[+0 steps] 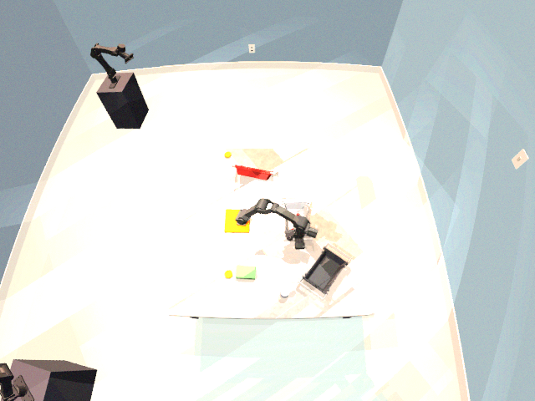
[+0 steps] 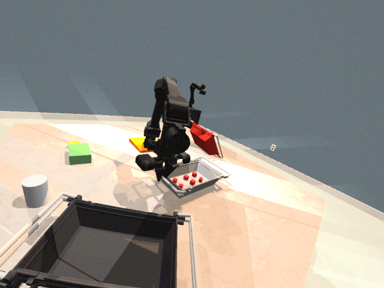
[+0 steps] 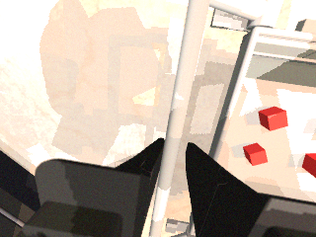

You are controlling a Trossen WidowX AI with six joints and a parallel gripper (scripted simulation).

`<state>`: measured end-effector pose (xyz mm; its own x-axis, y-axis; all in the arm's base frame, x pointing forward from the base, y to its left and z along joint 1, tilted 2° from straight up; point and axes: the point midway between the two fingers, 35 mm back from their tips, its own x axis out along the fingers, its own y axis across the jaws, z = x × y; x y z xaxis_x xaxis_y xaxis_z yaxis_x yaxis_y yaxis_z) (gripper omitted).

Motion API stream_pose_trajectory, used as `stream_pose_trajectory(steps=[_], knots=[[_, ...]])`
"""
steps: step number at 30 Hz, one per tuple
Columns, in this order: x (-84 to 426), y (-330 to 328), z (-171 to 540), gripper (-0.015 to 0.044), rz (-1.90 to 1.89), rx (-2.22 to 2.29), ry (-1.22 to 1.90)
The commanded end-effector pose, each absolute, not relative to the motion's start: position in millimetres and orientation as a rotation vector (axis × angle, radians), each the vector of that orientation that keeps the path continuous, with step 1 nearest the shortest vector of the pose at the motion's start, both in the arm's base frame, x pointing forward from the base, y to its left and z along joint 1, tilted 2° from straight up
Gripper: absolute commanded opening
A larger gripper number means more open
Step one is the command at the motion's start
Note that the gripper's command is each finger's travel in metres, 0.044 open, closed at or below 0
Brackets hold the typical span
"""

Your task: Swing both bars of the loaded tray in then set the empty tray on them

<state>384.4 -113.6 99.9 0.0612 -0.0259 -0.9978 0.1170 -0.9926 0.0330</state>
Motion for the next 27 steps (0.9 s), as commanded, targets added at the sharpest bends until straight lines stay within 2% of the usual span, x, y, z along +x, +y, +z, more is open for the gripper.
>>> stream_pose_trajectory(steps=[1, 18, 27], knots=[[383.4, -99.5, 113.5, 0.0087, -2.066, 2.222, 0.110], [378.1, -46.9, 95.5, 0.0087, -2.069, 2.224, 0.115], [377.0, -50.9, 129.5, 0.0087, -2.068, 2.224, 0.114]])
